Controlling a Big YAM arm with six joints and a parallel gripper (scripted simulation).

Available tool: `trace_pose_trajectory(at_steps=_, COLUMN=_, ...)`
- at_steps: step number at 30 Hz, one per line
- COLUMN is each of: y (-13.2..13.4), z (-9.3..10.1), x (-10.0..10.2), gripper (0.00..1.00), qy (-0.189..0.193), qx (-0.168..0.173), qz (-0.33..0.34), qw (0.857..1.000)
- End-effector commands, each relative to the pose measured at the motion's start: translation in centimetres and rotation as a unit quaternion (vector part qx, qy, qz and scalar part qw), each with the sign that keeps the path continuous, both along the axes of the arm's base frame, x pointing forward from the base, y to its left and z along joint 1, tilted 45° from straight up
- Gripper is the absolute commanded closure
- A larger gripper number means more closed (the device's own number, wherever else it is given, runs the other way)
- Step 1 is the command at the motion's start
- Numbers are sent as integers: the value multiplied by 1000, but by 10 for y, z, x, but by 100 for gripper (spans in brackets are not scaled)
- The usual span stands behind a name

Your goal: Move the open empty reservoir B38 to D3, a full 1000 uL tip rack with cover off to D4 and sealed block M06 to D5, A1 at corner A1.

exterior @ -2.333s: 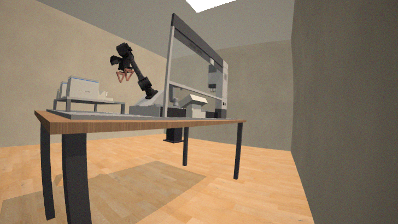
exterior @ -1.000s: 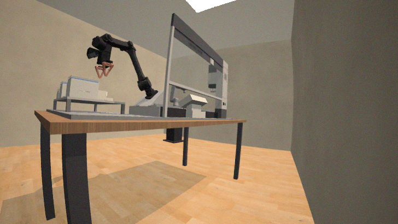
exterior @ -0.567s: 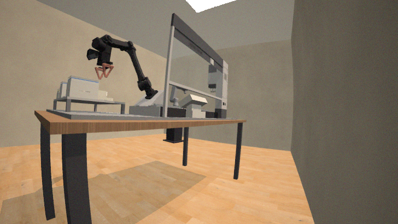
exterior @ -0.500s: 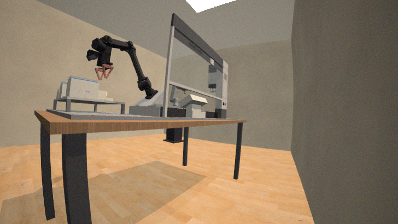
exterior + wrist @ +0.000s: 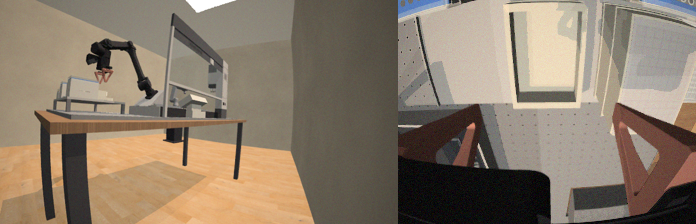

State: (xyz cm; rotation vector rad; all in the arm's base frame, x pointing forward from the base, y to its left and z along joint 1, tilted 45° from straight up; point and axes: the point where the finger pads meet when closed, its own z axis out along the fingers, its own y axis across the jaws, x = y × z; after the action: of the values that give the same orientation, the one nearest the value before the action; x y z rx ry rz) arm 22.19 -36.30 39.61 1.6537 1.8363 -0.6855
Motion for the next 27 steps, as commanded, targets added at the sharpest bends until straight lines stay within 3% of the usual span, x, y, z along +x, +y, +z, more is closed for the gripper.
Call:
trace_pose_trajectory(at_steps=1, y=-7, z=4, x=-1, gripper=0, qy=-3, qx=-11, qz=2, qw=1000)
trace_pose_trajectory(at_steps=3, y=-7, z=4, x=-1, gripper=0, qy=-3, qx=-11, qz=2, qw=1000)
trace_pose_trajectory(at_steps=4, y=-7, z=15, x=3, gripper=0, qy=-11, qx=-20, qz=6, qw=1000)
trace_pose_trajectory(at_steps=6, y=-12, z=-2, x=1, gripper=0, qy=-1, qx=-9, qz=2, qw=1000)
trace_pose_trajectory(at_steps=14, y=-22, z=-12, x=2, gripper=0, qy=-1, qx=-9, qz=2, qw=1000)
trace_pose_trajectory(at_steps=20, y=-25, z=-14, x=1, gripper=0, qy=-3, qx=-11, qz=2, qw=1000)
trace_pose_trajectory(at_steps=21, y=-25, z=-4, x=6, gripper=0, qy=-10, qx=-20, qz=6, qw=1000)
trace_pose_trajectory(at_steps=22, y=-29, z=-17, x=4, gripper=0, qy=-2, qx=-10, qz=3, qw=1000)
trace_pose_trajectory(at_steps=27, y=-35, z=-25, x=3, gripper=0, qy=-1, qx=-9, qz=2, qw=1000)
